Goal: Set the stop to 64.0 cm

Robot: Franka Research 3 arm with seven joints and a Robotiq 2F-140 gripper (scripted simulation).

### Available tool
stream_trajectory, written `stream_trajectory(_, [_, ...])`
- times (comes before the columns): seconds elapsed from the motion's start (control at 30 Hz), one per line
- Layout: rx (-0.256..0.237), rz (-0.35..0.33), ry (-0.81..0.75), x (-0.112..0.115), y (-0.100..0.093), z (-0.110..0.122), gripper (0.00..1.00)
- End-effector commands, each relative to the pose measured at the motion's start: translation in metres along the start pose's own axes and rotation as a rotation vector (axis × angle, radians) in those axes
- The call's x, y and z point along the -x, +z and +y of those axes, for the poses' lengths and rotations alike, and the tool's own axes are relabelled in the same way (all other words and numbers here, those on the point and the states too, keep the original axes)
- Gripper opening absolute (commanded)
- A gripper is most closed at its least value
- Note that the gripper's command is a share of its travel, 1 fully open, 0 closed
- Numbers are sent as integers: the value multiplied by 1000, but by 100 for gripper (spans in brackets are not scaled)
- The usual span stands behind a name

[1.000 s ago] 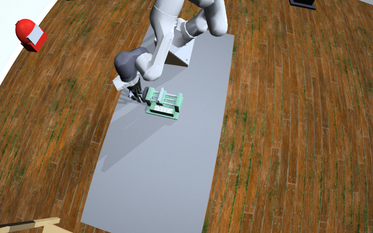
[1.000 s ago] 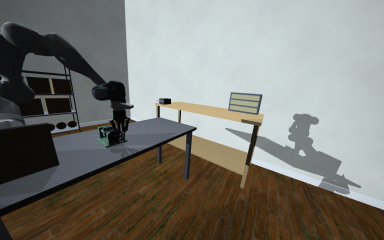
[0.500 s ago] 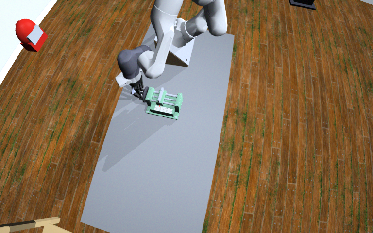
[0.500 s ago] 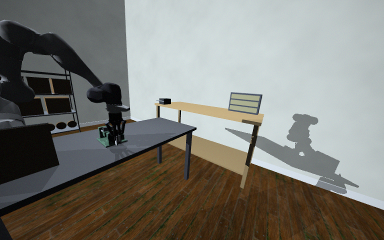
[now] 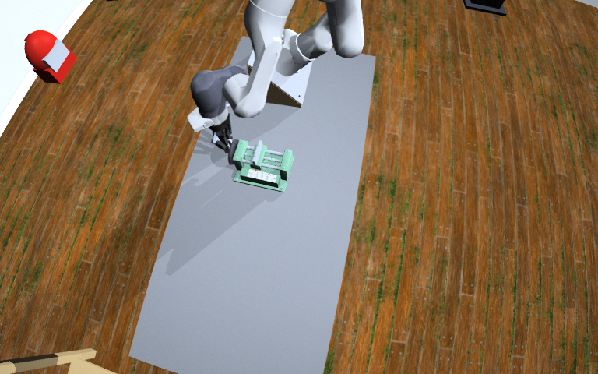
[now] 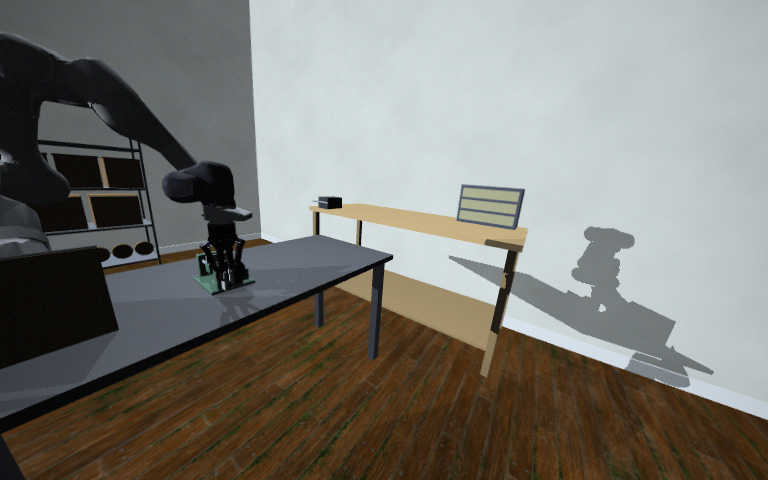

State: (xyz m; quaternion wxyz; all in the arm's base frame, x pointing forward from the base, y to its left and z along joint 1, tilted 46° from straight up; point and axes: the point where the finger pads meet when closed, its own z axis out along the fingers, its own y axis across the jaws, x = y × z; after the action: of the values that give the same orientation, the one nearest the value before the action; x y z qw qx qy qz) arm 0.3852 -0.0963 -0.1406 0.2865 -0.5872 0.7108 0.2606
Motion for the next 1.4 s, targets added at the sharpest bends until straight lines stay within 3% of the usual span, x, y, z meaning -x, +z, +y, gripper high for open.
stream_trajectory(0.0, [2,1,-9,-1,-7,6,4])
stream_trajectory(0.37, [2,1,-9,-1,-29,11,4])
stream_trajectory(0.67, [2,1,-9,-1,-51,-1,4])
stream_trajectory(1.37, [2,1,-9,-1,-60,-26,4])
